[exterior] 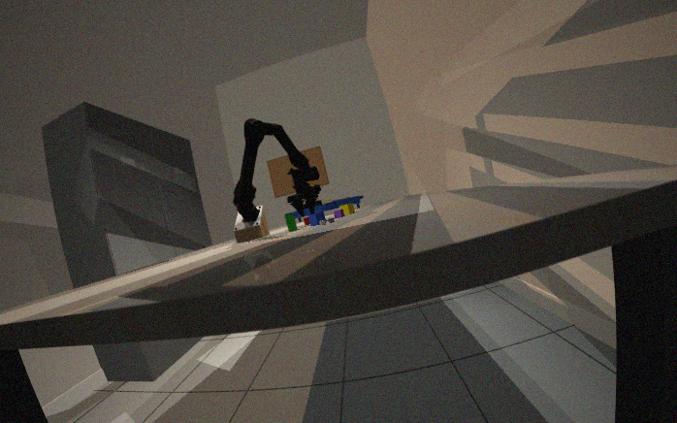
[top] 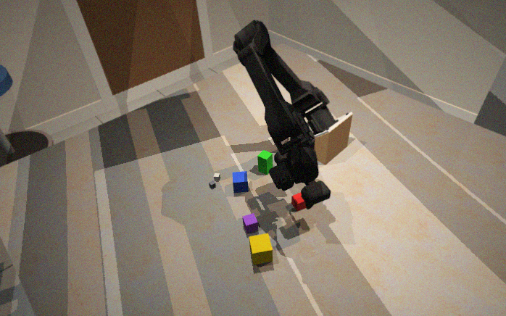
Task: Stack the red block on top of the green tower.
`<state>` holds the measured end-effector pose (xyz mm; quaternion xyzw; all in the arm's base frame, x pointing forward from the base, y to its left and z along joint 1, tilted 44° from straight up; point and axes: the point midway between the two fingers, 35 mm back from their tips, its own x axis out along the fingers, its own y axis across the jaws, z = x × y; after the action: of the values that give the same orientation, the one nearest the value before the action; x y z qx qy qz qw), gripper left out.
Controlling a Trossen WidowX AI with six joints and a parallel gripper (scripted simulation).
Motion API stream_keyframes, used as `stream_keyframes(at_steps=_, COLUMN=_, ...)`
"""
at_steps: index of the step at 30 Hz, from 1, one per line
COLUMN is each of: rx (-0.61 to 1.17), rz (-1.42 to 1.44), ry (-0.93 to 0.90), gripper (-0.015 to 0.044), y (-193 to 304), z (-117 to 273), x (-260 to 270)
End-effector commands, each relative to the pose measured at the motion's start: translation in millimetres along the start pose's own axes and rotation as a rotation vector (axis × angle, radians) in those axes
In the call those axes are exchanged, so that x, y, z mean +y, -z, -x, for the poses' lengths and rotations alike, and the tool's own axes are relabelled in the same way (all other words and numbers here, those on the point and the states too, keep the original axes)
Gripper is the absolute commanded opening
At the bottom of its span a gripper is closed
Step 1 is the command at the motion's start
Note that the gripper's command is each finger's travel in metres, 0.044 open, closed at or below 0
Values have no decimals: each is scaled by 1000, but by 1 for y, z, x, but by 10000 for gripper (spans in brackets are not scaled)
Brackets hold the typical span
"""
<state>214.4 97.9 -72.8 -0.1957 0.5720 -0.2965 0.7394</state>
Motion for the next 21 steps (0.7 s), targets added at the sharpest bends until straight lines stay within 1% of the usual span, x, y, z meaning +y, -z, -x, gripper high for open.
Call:
stream_keyframes(at_steps=1, rx=2, rz=10, ry=11, gripper=440, y=2, z=-9, x=-2)
stream_keyframes(at_steps=16, rx=2, rz=10, ry=13, gripper=440, y=2, z=-33, x=-4)
stream_keyframes(at_steps=21, rx=2, rz=10, ry=13, gripper=440, y=2, z=-34, x=-4)
